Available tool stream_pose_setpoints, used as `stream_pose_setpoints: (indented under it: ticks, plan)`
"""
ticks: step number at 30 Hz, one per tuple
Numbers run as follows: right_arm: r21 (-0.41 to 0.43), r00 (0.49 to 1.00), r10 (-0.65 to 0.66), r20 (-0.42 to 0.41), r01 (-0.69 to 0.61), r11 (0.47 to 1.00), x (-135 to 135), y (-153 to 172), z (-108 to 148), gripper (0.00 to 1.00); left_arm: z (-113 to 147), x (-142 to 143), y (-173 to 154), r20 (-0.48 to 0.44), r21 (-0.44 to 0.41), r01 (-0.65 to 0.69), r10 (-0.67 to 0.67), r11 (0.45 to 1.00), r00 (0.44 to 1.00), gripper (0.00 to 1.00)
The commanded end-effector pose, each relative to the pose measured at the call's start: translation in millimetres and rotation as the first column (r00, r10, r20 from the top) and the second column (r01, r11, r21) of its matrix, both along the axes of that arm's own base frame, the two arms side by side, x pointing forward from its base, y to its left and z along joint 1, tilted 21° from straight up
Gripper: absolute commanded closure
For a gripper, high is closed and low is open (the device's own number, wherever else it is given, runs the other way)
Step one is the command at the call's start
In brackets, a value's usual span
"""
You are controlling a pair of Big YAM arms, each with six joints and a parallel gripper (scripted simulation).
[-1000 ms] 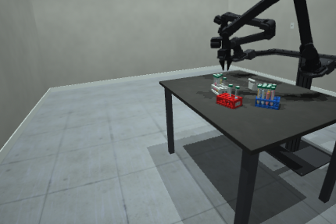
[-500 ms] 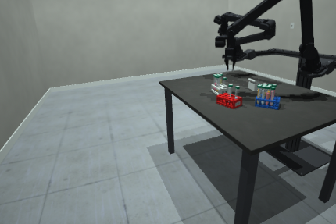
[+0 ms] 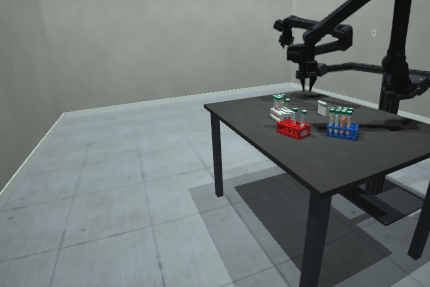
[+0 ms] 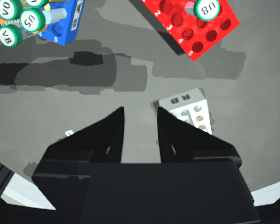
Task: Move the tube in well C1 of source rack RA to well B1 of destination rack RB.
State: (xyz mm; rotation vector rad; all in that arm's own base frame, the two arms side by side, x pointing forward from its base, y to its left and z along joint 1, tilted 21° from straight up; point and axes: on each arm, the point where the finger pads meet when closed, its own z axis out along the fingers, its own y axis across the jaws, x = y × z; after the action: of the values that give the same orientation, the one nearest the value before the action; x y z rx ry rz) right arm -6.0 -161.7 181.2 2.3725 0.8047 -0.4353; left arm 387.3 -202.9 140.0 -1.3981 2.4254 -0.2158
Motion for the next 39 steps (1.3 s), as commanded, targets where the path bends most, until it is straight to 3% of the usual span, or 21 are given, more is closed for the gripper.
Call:
stream_pose_setpoints:
  ticks: [1, 20, 23, 24, 27, 39]
  plan:
    - [-0.033, 1.0, 0.0, 0.008, 0.0, 0.999, 1, -2, 16, 0.7, 24, 22, 3, 0.038, -0.019, 0.01, -0.01, 1.0, 0.999, 0.7]
    - [-0.033, 1.0, 0.0, 0.008, 0.0, 0.999, 1, -2, 16, 0.7, 45, 108, 31, 0.021, -0.005, 0.01, -0.01, 1.0, 1.0, 0.7]
    - [-0.033, 1.0, 0.0, 0.008, 0.0, 0.999, 1, -2, 16, 0.7, 45, 109, 31, 0.021, -0.004, 0.011, -0.011, 1.0, 1.0, 0.7]
    - [-0.033, 1.0, 0.0, 0.008, 0.0, 0.999, 1, -2, 16, 0.7, 26, 90, 24, -0.018, 0.012, 0.036, -0.036, 0.999, 0.999, 0.7]
    - [-0.033, 1.0, 0.0, 0.008, 0.0, 0.999, 1, -2, 16, 0.7, 23, 90, 24, -0.011, 0.01, 0.035, -0.035, 0.999, 0.999, 0.7]
    - [-0.033, 1.0, 0.0, 0.008, 0.0, 0.999, 1, -2, 16, 0.7, 42, 85, 22, 0.034, -0.012, 0.017, -0.017, 1.0, 0.999, 0.7]
